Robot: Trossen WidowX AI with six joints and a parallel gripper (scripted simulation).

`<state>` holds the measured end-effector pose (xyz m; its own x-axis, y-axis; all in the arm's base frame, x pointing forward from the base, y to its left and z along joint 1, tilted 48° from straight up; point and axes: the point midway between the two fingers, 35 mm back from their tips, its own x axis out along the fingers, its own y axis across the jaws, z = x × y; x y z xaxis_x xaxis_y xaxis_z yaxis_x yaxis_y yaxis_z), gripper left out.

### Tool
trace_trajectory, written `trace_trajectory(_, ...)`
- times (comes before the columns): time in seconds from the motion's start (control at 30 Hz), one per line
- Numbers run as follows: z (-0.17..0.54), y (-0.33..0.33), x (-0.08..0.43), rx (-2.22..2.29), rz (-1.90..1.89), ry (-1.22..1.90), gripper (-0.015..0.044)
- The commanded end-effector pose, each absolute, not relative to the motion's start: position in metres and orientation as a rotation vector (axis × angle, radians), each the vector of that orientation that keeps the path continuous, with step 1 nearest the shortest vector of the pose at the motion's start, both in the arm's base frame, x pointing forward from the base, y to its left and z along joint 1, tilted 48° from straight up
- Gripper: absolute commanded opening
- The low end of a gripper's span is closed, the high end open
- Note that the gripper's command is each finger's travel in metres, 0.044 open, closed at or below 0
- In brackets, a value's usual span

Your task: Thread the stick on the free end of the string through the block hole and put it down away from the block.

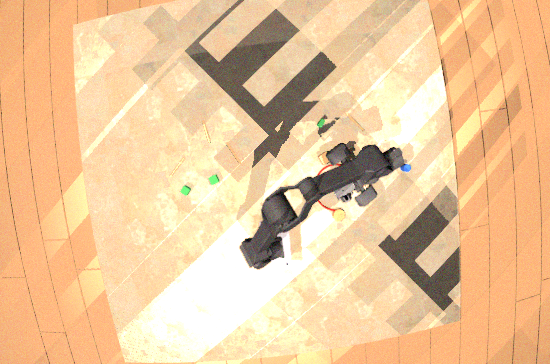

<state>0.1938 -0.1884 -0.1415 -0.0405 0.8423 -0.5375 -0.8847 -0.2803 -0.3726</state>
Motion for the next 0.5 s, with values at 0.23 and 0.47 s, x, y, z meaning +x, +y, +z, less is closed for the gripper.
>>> trace_trajectory(0.23, -0.15, -0.197, 0.204, -0.828, 1.656, 0.093, 0.0)
trace_trajectory(0.47, -0.155, -0.202, 0.21, -0.846, 1.651, 0.103, 0.0)
